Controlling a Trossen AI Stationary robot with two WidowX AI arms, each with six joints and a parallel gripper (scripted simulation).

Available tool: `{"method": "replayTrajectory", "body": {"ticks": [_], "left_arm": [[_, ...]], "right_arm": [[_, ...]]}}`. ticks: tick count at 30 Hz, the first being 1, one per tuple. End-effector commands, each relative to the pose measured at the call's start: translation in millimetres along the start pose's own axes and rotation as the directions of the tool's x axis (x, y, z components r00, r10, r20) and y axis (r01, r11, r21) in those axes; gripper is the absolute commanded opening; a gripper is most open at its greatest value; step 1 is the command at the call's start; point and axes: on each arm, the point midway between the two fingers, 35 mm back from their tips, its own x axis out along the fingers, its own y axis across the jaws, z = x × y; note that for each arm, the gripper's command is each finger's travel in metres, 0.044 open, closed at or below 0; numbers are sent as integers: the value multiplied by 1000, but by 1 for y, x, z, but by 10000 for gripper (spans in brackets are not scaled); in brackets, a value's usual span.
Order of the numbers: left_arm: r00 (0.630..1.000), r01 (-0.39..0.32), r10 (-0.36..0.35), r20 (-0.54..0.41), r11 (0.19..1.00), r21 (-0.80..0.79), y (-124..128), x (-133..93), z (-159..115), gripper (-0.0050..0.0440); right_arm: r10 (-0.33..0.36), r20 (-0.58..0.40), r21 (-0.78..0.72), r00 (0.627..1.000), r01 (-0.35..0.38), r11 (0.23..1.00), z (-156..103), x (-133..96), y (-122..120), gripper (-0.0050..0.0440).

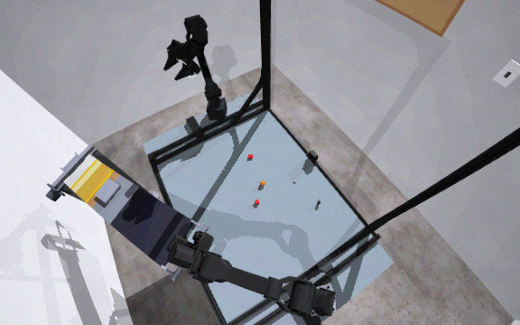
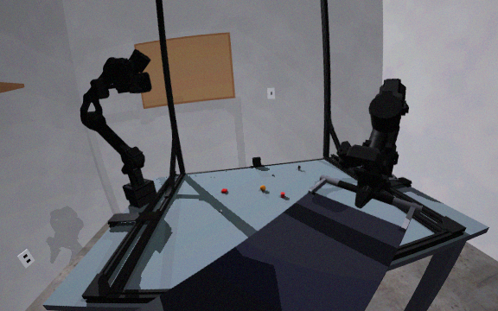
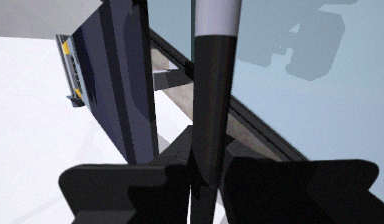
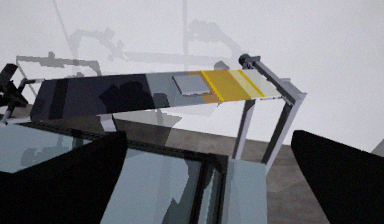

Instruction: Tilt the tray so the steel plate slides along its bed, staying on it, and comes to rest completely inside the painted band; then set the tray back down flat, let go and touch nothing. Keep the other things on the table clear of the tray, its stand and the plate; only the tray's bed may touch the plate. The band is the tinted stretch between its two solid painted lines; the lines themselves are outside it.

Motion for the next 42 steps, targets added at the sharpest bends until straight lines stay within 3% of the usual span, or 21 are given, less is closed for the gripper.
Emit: {"method": "replayTrajectory", "body": {"ticks": [1,10,42], "left_arm": [[998,-62,62,-3,998,0,19,-18,0,0],[999,-42,42,-3,999,0,0,-2,0,0],[999,-49,49,-3,999,0,6,-6,0,0]], "right_arm": [[-1,2,2,1000,1,1000,0,0,0,440],[-1,2,2,1000,1,1000,0,0,0,440],[-1,2,2,1000,1,1000,0,0,0,440]]}}
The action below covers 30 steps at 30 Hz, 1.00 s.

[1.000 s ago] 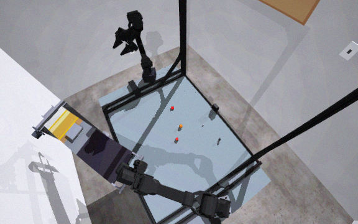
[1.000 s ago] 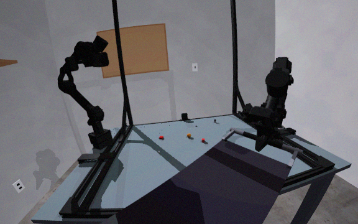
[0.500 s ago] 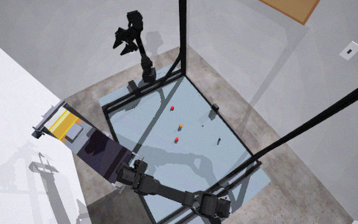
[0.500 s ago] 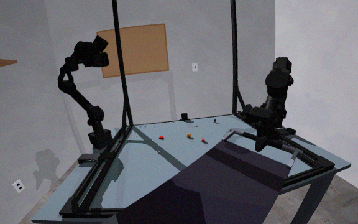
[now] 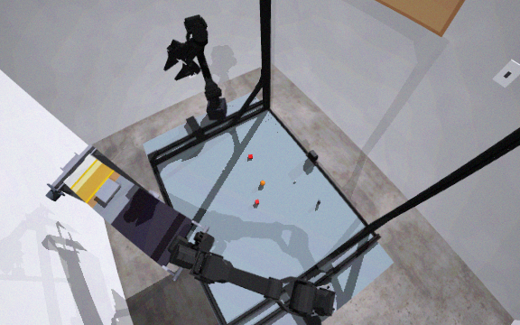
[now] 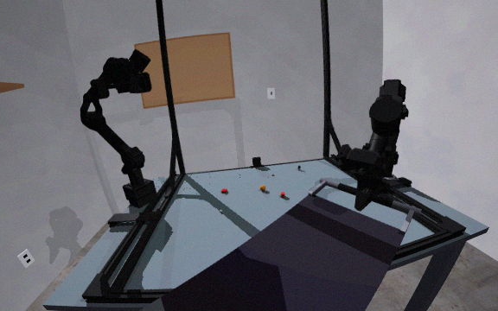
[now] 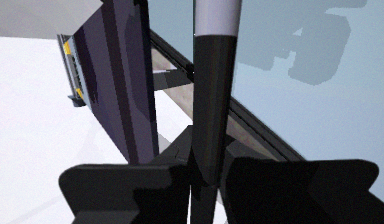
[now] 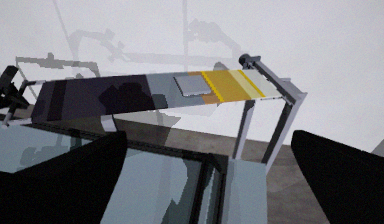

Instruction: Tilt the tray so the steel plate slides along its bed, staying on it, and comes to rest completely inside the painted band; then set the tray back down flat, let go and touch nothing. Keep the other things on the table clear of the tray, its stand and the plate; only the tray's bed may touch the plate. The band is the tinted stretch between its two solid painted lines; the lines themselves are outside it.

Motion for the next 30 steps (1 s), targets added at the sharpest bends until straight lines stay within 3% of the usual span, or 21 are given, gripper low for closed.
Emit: {"method": "replayTrajectory", "body": {"ticks": [1,30], "left_arm": [[999,-36,36,-3,999,0,12,-12,0,0],[999,-52,52,-3,999,0,23,-21,0,0]], "right_arm": [[-2,2,2,1000,2,1000,0,0,0,440],[-2,2,2,1000,2,1000,0,0,0,440]]}}
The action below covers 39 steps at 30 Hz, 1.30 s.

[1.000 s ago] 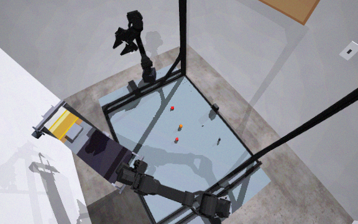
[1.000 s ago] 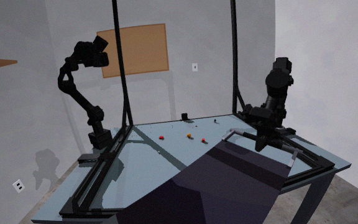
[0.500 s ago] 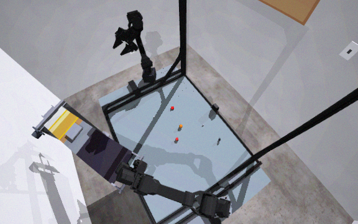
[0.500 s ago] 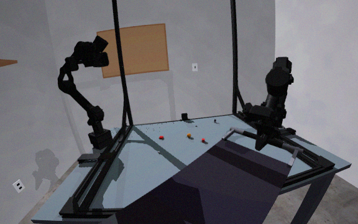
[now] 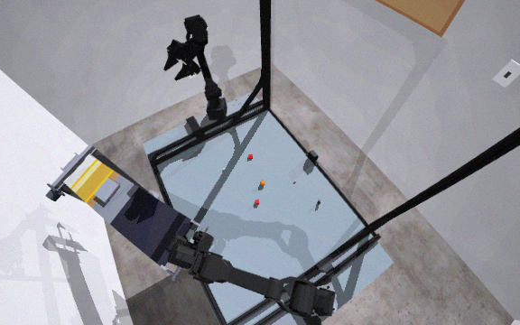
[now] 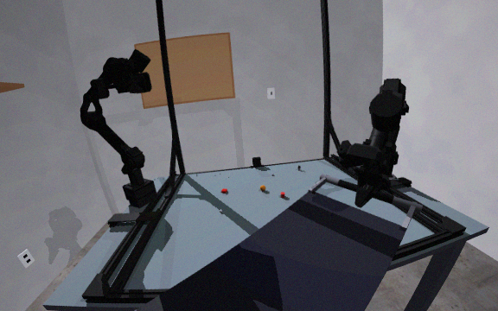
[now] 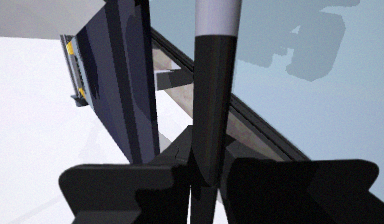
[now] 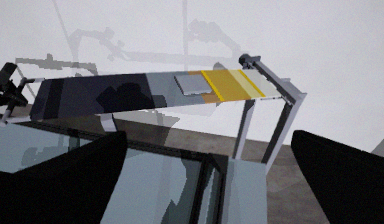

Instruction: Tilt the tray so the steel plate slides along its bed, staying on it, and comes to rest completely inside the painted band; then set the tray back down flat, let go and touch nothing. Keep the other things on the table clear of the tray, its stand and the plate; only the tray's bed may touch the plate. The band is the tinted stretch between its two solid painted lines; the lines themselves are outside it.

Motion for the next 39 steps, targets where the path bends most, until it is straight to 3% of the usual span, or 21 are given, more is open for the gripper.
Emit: {"method": "replayTrajectory", "body": {"ticks": [1,7,39], "left_arm": [[999,-50,50,-3,999,0,14,-13,0,0],[1000,-26,26,-3,1000,0,-1,-1,0,0],[999,-45,45,-3,999,0,14,-13,0,0]], "right_arm": [[-1,2,2,1000,1,1000,0,0,0,440],[-1,2,2,1000,1,1000,0,0,0,440],[-1,2,2,1000,1,1000,0,0,0,440]]}}
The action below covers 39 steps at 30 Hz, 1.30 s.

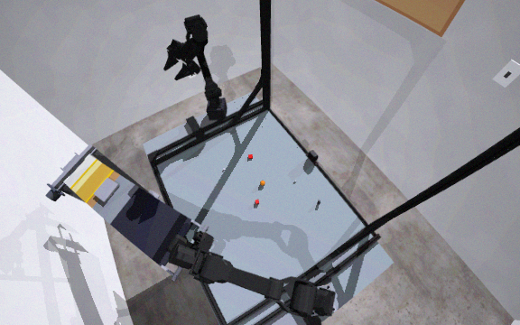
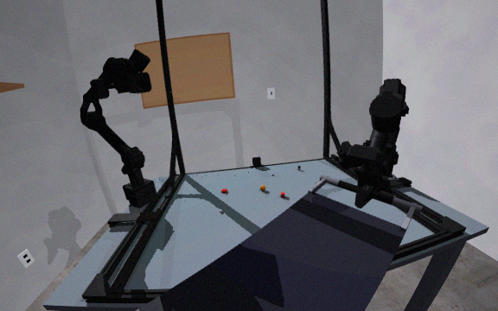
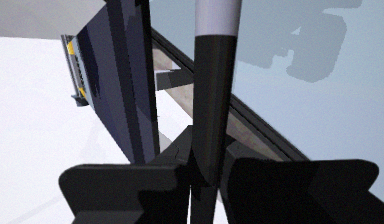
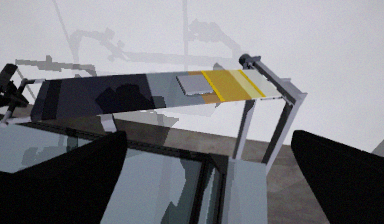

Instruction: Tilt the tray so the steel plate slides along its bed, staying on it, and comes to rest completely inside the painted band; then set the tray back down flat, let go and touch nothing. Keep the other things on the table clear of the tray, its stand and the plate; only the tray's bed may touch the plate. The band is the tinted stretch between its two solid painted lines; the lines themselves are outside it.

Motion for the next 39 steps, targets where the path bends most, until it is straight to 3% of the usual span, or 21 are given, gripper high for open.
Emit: {"method": "replayTrajectory", "body": {"ticks": [1,12,17,22,29,39], "left_arm": [[999,-40,40,-3,999,0,16,-15,0,0],[999,-51,51,-3,999,0,21,-19,0,0],[999,-32,32,-3,1000,0,5,-6,0,0],[1000,8,-8,-3,1000,0,-55,50,0,0],[998,69,-69,-3,998,-1,-53,48,0,0],[999,52,-52,-3,999,-1,-34,30,0,0]], "right_arm": [[-3,2,1,1000,3,1000,0,0,0,440],[-3,2,1,1000,3,1000,0,0,0,440],[-3,2,1,1000,3,1000,0,0,0,440],[-3,2,1,1000,3,1000,0,0,0,440],[-3,2,1,1000,3,1000,0,0,0,440],[-3,2,1,1000,3,1000,0,0,0,440]]}}
